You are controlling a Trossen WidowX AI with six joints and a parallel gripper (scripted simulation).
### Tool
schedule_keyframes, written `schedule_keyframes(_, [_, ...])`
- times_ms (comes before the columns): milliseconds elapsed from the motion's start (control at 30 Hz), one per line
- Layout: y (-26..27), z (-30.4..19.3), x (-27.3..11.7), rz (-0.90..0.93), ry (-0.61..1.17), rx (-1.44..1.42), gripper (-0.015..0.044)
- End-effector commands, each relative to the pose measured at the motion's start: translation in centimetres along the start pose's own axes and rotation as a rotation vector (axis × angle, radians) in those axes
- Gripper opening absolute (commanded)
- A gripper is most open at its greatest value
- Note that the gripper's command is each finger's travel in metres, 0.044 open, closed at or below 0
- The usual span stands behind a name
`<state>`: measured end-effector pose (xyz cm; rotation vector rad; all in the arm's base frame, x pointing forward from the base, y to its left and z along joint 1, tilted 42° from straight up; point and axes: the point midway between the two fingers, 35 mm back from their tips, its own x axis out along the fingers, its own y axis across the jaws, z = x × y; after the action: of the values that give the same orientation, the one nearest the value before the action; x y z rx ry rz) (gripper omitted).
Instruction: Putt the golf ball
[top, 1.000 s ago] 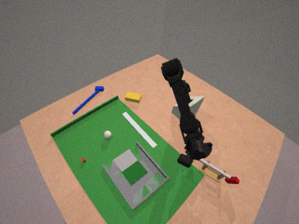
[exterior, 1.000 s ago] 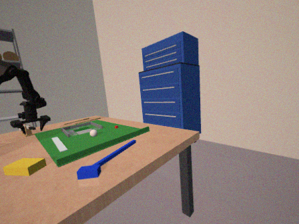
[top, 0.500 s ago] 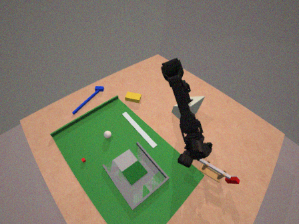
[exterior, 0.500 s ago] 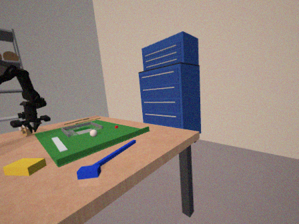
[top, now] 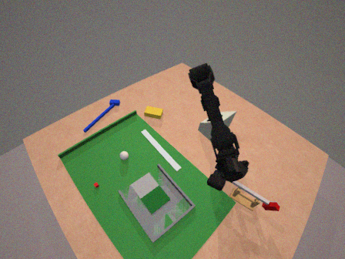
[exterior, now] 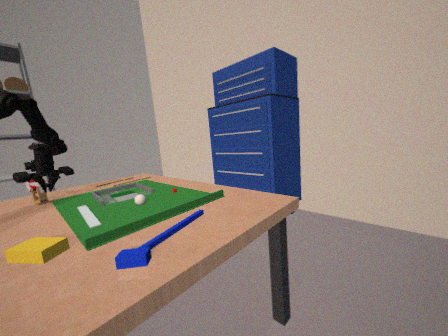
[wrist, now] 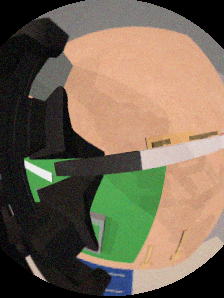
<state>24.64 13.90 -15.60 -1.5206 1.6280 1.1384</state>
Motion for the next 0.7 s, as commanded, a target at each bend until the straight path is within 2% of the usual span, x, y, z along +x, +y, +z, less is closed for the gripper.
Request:
schedule_keyframes(0, [-0.3,1.4,-4.2,-0.016,-0.027,0.004,0.0000])
schedule_keyframes(100, [0.0,1.8,-6.2,-0.015,-0.027,0.004,0.0000])
schedule_keyframes(300, [-0.3,1.2,-5.9,-0.028,-0.021,0.019,0.0000])
schedule_keyframes(667, [-3.3,-6.7,-9.7,-0.071,-0.016,0.383,0.0000])
